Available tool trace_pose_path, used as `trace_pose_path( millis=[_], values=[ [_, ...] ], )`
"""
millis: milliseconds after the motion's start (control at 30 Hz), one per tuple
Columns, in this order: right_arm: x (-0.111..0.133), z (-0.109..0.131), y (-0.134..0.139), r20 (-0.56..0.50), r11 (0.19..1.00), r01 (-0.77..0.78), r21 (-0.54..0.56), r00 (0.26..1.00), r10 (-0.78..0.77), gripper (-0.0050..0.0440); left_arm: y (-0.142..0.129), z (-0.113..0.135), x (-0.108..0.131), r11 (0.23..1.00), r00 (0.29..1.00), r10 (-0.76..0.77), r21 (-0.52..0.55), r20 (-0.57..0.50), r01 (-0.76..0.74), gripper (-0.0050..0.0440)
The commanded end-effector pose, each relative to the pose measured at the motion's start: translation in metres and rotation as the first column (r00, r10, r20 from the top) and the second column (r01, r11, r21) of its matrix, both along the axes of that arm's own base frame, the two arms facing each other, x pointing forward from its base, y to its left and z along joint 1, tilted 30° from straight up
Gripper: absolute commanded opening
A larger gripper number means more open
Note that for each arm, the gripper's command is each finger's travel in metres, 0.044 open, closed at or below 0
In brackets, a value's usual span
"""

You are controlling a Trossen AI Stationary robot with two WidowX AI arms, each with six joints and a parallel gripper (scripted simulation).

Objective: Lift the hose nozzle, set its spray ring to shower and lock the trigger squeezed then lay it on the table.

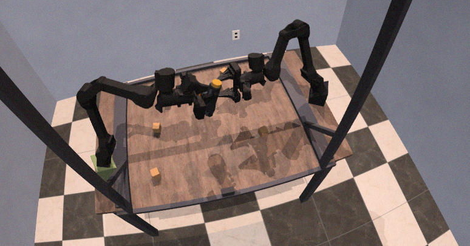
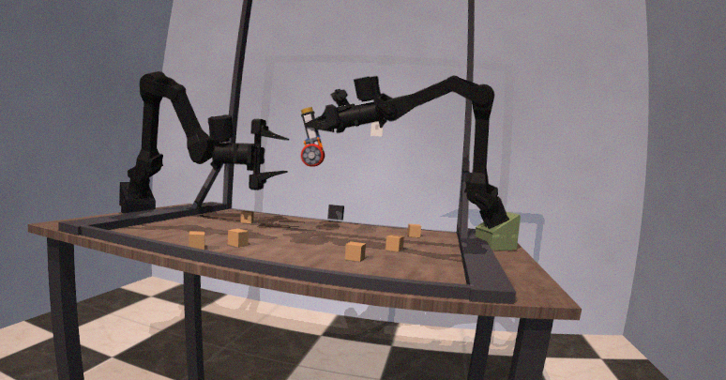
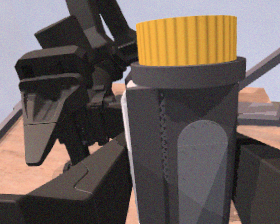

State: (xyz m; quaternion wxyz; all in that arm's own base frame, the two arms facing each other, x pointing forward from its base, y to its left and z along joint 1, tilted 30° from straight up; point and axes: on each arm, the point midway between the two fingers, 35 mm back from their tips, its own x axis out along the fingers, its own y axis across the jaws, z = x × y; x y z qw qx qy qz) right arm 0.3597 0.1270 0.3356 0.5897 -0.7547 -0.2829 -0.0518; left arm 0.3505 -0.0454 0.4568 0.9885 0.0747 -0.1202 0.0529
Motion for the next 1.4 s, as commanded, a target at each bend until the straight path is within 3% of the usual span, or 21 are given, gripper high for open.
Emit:
trace_pose_path(
  millis=[0,1367],
  values=[
    [0.002,0.01,0.001,0.02,1.0,0.006,0.005,1.0,-0.006,0.0408,0.003,0.017,-0.011,1.0,0.999,-0.003,-0.015,0.047,0.004,0.017],
    [0.044,0.034,0.019,0.025,1.0,0.011,0.005,1.0,-0.011,0.0408,0.003,0.017,-0.011,1.0,0.999,-0.003,-0.015,0.047,0.004,0.017]
  ],
)
